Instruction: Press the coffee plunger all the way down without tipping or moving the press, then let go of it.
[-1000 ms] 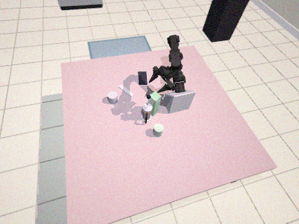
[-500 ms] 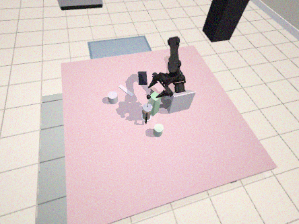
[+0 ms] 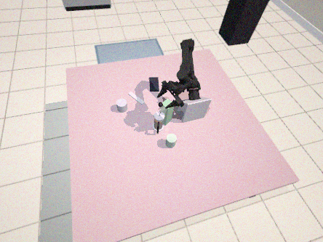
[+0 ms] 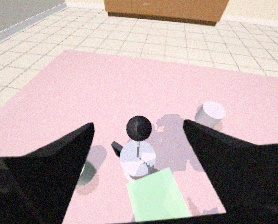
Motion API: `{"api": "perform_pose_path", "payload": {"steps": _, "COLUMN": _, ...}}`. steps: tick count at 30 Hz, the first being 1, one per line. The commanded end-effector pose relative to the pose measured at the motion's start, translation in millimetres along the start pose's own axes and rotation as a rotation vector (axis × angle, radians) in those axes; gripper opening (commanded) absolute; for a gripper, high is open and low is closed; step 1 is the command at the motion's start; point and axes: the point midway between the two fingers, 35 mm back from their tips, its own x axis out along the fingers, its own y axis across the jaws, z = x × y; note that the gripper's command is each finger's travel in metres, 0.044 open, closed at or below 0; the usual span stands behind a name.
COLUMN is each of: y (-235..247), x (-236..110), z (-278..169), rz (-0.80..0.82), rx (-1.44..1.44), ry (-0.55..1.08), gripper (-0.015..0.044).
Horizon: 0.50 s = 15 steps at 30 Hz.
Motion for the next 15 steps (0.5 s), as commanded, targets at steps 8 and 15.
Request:
{"api": "perform_pose_path", "payload": {"steps": 8, "y": -0.1, "x": 15.9, "z": -6.1, "rz": 0.001, "rx": -0.016, "ry": 0.006, "gripper": 0.044}}
{"api": "perform_pose_path", "payload": {"steps": 15, "y": -0.1, "x": 15.9, "z": -6.1, "rz": 0.001, "rx": -0.016, "ry": 0.006, "gripper": 0.0256}}
